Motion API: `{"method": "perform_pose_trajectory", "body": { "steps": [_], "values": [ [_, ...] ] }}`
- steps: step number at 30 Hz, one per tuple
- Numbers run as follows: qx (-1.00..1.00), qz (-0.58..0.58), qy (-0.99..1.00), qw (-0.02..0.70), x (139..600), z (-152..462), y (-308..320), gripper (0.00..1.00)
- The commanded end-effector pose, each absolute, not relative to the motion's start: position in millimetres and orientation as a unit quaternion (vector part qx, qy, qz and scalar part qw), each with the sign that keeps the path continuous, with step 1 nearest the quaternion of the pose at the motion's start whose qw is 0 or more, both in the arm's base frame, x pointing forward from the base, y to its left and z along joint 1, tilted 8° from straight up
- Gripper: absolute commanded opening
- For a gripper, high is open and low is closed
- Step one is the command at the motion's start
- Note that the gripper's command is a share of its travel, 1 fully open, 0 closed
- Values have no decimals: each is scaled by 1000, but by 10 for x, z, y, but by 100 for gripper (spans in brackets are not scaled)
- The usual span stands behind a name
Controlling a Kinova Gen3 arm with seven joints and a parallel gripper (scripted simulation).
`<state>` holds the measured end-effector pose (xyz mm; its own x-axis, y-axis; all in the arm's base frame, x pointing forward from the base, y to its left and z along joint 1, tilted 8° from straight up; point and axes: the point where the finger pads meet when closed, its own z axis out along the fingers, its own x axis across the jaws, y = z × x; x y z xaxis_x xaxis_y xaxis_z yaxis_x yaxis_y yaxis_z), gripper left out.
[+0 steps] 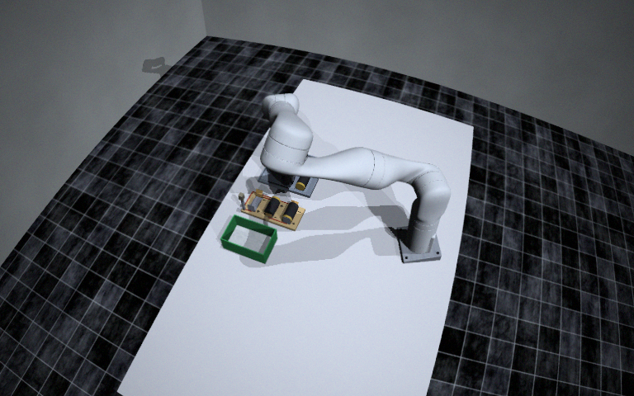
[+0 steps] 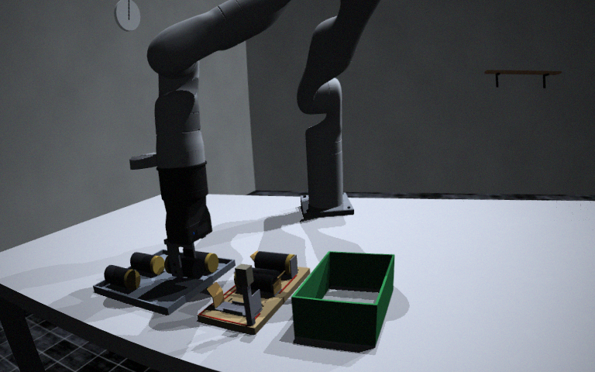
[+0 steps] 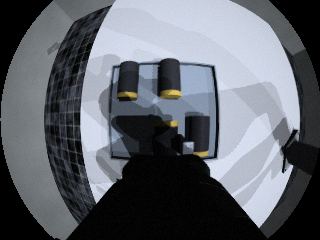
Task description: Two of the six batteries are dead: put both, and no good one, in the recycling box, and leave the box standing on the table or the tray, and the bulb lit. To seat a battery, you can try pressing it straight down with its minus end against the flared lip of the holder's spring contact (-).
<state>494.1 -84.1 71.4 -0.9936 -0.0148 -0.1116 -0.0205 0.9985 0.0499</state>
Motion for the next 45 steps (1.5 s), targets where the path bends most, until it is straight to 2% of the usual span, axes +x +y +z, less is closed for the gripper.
{"method": "perform_pose_trajectory", "body": {
  "steps": [1, 7, 18, 29, 45],
  "values": [
    [-10, 27, 998, 60, 4959, 807, -825, 57],
    [-10, 27, 998, 60, 4932, 1039, -838, 57],
    [-10, 27, 998, 60, 4925, 1097, -841, 57],
    [-10, 27, 998, 60, 4828, 1900, -886, 57],
    [-11, 27, 998, 60, 4826, 1914, -887, 57]
  ]
}}
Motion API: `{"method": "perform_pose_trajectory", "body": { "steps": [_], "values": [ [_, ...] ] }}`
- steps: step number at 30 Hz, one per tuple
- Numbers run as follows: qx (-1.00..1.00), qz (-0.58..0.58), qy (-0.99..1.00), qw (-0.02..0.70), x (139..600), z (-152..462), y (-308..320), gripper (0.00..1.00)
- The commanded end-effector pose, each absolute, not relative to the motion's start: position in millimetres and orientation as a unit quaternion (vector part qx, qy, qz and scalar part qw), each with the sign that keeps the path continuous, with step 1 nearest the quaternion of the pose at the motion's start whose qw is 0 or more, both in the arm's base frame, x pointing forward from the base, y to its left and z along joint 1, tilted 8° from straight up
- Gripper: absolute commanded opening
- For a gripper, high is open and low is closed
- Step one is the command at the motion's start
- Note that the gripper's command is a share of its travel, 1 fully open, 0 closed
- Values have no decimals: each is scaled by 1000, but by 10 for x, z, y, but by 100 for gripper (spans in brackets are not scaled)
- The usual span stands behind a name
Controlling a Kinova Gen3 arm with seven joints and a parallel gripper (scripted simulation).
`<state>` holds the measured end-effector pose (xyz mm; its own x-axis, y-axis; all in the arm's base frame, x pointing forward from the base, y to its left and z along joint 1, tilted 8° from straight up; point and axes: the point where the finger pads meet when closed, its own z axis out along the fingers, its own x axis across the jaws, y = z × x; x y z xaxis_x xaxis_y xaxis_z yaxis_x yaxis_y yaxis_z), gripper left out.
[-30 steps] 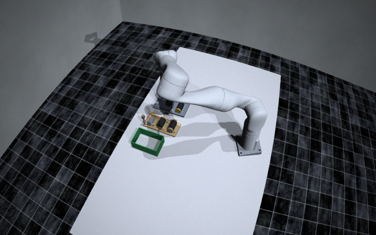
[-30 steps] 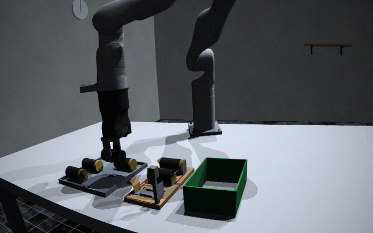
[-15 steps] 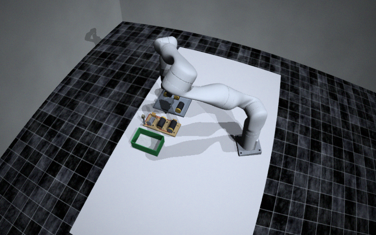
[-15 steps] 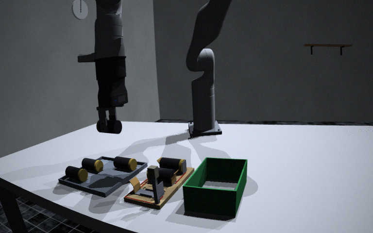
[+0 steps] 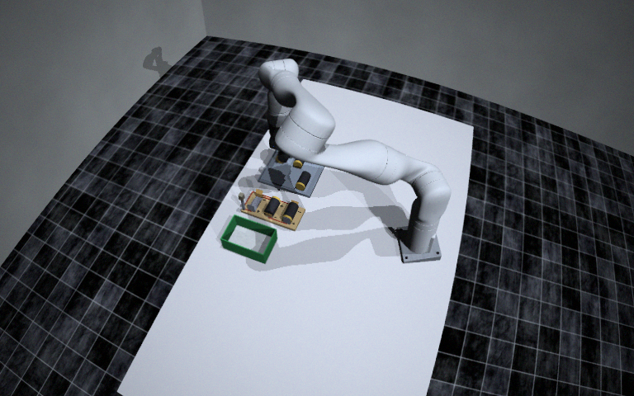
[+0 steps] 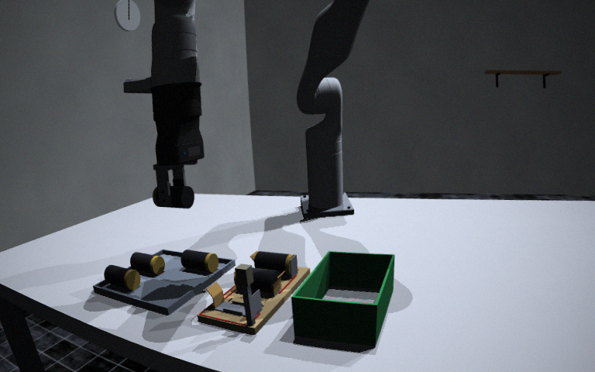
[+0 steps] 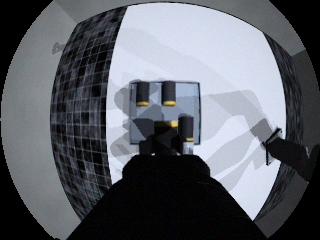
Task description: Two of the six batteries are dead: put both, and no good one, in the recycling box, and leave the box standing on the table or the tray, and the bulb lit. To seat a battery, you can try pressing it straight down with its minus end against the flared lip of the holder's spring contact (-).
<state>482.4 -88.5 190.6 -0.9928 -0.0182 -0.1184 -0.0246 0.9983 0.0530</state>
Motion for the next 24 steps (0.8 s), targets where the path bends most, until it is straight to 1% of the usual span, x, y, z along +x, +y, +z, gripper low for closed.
{"method": "perform_pose_trajectory", "body": {
  "steps": [1, 24],
  "values": [
    [-11, 27, 998, 60, 4826, 1914, -887, 57],
    [-24, 26, 998, 60, 4826, 1914, -887, 57]
  ]
}}
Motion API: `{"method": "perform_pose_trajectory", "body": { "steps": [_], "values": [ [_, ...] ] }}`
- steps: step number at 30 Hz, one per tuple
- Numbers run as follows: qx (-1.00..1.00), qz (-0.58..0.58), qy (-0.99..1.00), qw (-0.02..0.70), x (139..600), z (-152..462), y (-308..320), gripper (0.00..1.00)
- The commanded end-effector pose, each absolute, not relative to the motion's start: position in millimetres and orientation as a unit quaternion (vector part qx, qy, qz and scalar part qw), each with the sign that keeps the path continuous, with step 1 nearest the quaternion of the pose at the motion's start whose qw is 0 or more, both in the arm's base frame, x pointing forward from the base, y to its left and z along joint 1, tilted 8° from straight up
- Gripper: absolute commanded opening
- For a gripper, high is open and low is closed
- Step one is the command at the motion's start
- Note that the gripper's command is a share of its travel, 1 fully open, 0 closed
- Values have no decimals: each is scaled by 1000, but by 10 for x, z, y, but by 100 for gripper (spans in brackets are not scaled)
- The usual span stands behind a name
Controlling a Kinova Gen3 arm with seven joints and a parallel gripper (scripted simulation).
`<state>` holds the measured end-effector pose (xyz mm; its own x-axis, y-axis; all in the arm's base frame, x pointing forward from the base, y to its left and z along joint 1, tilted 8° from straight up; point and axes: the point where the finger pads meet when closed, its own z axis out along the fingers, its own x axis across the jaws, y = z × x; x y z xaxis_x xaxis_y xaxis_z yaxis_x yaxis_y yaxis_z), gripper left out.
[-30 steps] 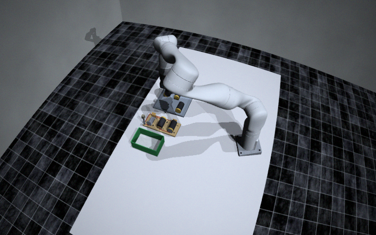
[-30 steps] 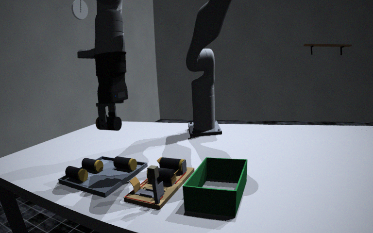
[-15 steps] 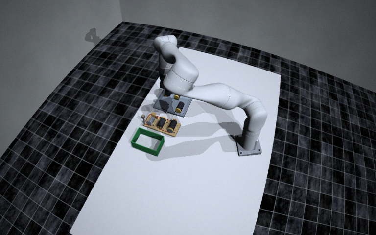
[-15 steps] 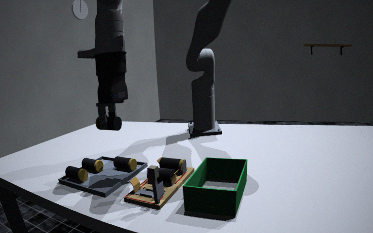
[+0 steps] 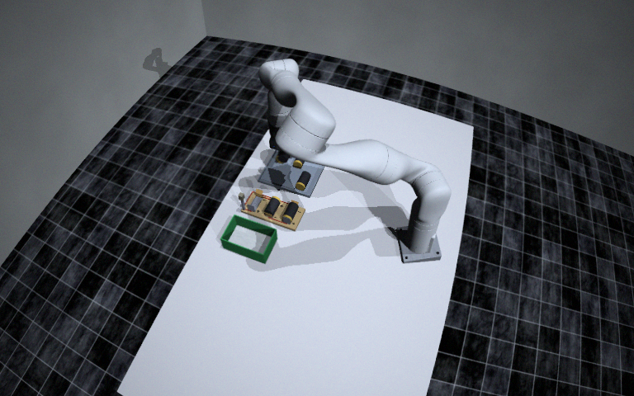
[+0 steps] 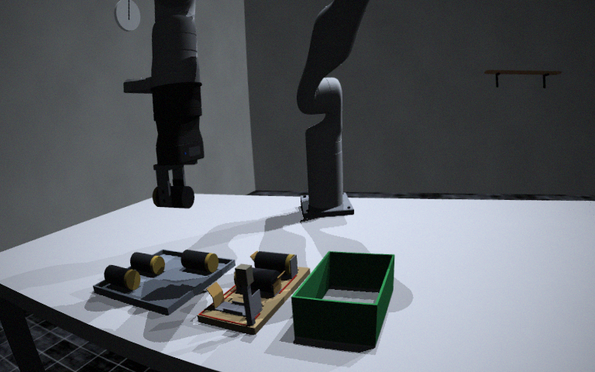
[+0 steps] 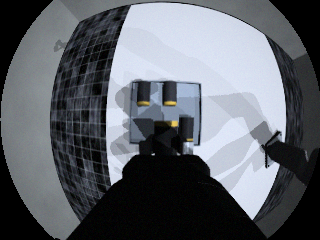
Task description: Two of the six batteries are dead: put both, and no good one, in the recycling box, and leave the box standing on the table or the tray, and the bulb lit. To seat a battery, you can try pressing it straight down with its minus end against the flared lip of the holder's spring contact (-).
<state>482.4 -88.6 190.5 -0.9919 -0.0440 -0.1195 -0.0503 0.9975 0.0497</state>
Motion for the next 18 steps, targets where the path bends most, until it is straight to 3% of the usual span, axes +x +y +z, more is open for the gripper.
{"method": "perform_pose_trajectory", "body": {
  "steps": [1, 18],
  "values": [
    [-26, 26, 997, 60, 4826, 1914, -887, 57],
    [-57, 24, 996, 61, 4826, 1914, -887, 57]
  ]
}}
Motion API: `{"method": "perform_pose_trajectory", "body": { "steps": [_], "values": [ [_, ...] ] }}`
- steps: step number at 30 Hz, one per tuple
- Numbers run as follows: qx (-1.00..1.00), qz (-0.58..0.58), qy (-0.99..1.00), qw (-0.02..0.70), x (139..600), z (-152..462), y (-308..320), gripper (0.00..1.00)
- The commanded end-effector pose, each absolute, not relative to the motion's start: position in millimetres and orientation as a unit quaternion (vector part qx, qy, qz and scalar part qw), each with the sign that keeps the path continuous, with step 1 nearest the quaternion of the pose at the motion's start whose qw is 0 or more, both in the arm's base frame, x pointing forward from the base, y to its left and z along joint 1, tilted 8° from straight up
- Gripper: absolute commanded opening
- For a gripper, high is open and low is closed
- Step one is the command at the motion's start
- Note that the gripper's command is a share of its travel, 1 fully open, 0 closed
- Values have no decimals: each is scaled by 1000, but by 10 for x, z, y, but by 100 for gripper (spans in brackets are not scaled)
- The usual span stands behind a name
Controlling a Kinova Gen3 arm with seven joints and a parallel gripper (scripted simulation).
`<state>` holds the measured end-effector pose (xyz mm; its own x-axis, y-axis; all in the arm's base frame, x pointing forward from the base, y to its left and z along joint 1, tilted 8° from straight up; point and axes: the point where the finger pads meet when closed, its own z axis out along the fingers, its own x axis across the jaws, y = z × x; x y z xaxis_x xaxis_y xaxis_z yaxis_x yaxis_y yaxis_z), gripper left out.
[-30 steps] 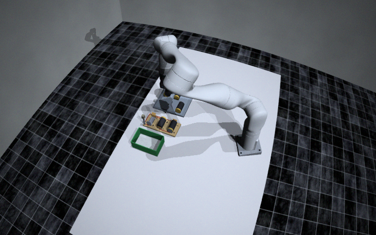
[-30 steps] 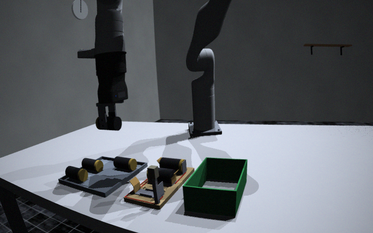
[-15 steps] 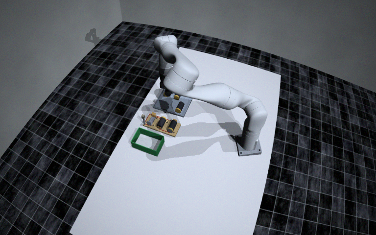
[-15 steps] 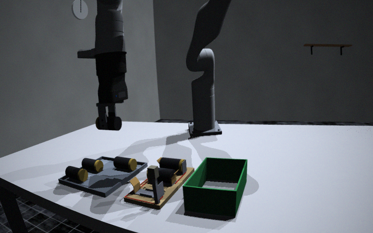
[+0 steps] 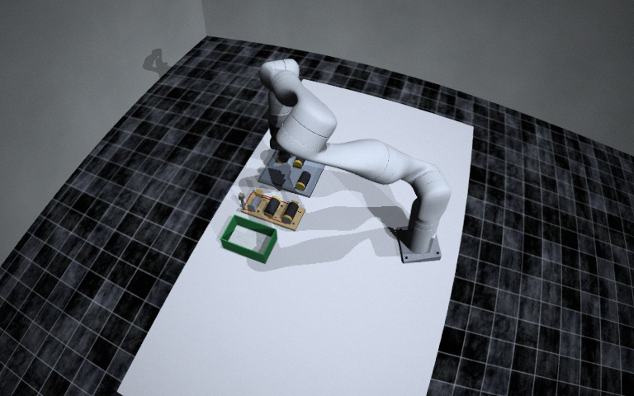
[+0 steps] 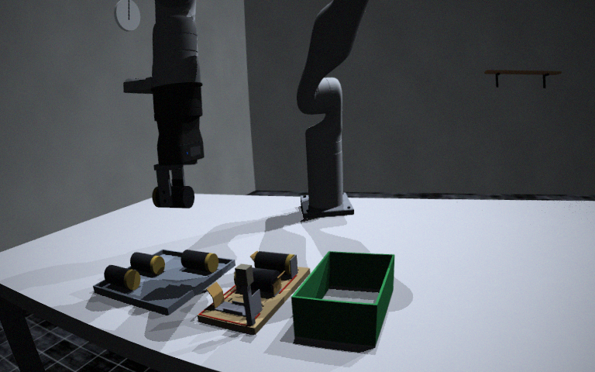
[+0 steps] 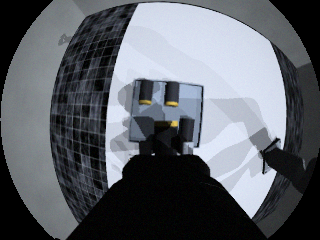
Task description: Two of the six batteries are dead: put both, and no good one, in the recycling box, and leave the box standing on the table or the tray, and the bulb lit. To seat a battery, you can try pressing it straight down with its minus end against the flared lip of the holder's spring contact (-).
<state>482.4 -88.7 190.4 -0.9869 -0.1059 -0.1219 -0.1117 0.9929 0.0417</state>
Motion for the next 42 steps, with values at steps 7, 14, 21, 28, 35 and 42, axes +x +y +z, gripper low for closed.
{"method": "perform_pose_trajectory", "body": {
  "steps": [7, 14, 21, 28, 35, 42],
  "values": [
    [-79, 23, 995, 62, 4826, 1914, -887, 57],
    [-101, 22, 993, 62, 4826, 1914, -887, 57],
    [-128, 20, 990, 63, 4827, 1914, -887, 57],
    [-163, 18, 984, 63, 4826, 1914, -887, 57],
    [-191, 16, 979, 64, 4827, 1914, -887, 57],
    [-234, 13, 970, 65, 4827, 1914, -887, 57]
  ]
}}
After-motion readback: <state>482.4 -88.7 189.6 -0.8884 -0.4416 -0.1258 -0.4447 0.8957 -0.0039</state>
